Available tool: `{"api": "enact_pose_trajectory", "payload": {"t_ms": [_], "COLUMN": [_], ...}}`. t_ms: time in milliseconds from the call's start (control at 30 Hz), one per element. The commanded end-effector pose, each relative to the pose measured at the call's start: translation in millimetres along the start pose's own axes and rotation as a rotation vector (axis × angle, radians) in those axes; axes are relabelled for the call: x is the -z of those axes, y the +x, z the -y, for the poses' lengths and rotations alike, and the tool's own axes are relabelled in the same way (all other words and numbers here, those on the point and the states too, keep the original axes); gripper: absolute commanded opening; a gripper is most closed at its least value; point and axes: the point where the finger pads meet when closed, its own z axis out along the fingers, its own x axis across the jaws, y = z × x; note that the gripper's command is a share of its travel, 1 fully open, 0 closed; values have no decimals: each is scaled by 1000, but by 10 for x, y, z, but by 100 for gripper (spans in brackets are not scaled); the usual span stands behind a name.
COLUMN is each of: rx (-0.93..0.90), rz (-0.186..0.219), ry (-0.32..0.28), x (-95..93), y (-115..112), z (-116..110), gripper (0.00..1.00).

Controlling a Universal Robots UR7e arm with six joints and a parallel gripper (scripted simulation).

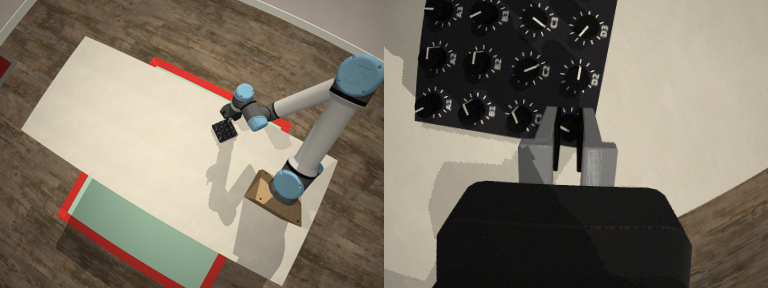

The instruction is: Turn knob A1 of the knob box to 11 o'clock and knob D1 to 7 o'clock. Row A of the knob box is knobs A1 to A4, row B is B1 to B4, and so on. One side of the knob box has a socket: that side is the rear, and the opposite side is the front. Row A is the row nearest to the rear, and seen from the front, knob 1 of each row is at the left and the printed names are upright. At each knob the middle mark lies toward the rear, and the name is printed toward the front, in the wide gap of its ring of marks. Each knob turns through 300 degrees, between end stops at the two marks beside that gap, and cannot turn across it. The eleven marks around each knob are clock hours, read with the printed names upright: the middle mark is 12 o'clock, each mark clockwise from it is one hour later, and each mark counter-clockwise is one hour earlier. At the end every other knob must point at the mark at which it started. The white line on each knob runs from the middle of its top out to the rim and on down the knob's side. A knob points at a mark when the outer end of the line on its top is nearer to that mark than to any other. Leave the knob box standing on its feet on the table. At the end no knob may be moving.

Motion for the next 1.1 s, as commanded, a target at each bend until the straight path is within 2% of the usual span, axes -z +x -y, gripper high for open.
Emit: {"api": "enact_pose_trajectory", "payload": {"t_ms": [0,267,1067], "rx": [72,173,644], "rz": [-2,-2,-2], "ry": [1,1,0], "x": [3,3,3], "y": [3,3,3], "z": [0,0,0], "gripper": [30,30,30]}}
